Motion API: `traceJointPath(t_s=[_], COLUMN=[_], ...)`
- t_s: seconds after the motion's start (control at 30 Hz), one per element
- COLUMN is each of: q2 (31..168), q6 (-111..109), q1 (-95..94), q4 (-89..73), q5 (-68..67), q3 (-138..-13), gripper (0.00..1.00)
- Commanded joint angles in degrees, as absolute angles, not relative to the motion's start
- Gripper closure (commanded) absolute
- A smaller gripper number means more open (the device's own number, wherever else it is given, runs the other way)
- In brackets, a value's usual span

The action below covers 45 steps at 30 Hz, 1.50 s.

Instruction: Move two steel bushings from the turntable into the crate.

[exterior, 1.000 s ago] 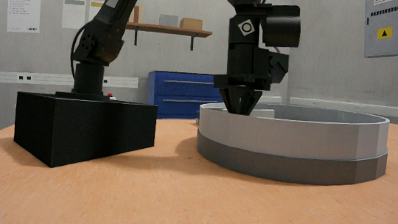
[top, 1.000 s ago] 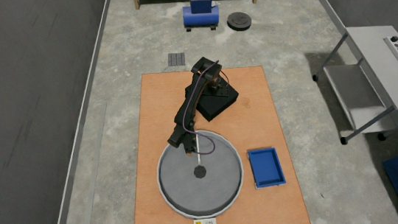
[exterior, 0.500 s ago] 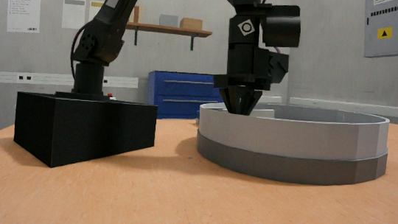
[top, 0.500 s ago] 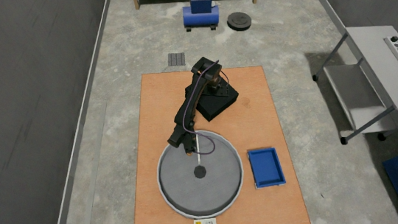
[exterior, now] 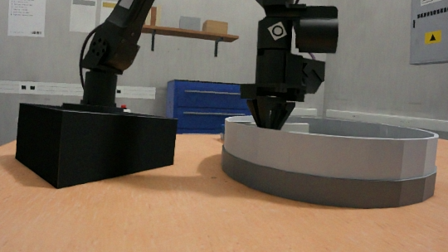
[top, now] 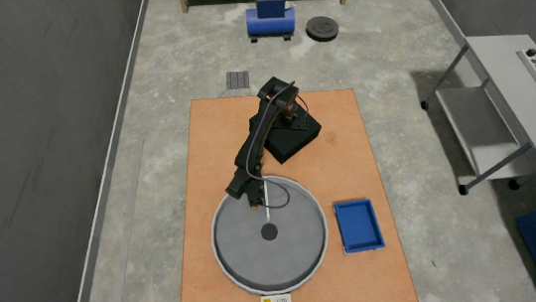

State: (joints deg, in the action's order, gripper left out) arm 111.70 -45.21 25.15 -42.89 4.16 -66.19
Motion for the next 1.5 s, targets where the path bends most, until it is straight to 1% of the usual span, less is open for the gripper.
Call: traceJointPath(t_s=[0.0, 0.37, 0.97, 1.47], q2=[111.2, 109.1, 103.3, 103.2], q6=[-45.1, -45.6, -46.5, -46.5], q1=[25.7, 26.0, 26.8, 26.9], q4=[-42.2, -45.5, -59.0, -59.6], q5=[4.9, 4.9, 4.9, 4.9], q3=[-66.2, -68.3, -76.1, -76.8], gripper=[1.0, 1.0, 1.0, 1.0])
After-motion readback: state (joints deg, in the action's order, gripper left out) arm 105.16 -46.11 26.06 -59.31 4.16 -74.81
